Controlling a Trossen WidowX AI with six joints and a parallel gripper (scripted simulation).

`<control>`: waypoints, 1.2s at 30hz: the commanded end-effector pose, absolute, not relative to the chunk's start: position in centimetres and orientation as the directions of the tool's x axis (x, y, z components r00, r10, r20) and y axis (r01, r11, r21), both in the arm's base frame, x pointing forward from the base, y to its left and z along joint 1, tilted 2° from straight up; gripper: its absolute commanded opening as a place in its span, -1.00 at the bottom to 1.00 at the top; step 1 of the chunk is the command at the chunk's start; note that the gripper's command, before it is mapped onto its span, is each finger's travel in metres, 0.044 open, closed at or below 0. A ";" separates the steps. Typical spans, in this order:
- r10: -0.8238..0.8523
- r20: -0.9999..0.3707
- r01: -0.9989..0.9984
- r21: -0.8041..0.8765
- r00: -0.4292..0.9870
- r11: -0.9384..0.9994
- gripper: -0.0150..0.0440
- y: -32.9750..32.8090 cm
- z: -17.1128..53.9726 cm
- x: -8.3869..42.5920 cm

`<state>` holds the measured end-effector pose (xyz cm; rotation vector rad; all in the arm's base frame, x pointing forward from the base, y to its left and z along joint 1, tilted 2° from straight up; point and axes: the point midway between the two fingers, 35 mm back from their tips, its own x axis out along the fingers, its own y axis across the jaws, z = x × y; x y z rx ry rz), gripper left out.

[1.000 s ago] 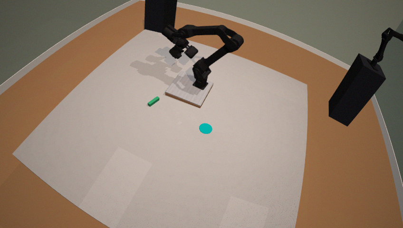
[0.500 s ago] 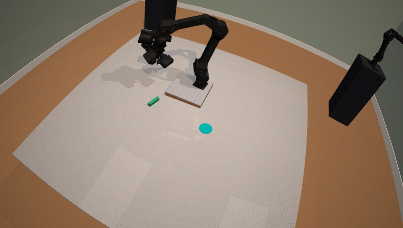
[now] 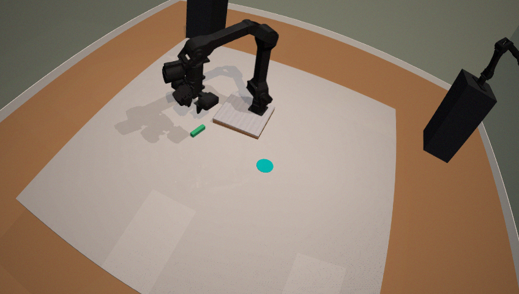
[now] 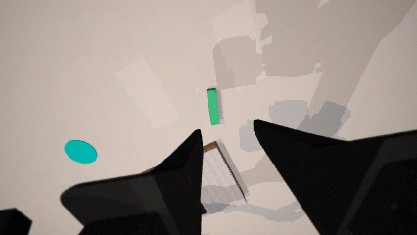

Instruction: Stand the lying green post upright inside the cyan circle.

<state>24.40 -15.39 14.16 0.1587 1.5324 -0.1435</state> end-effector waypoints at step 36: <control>0.005 -0.998 0.188 0.018 0.065 0.982 -0.42 -14.6 4.3 25.6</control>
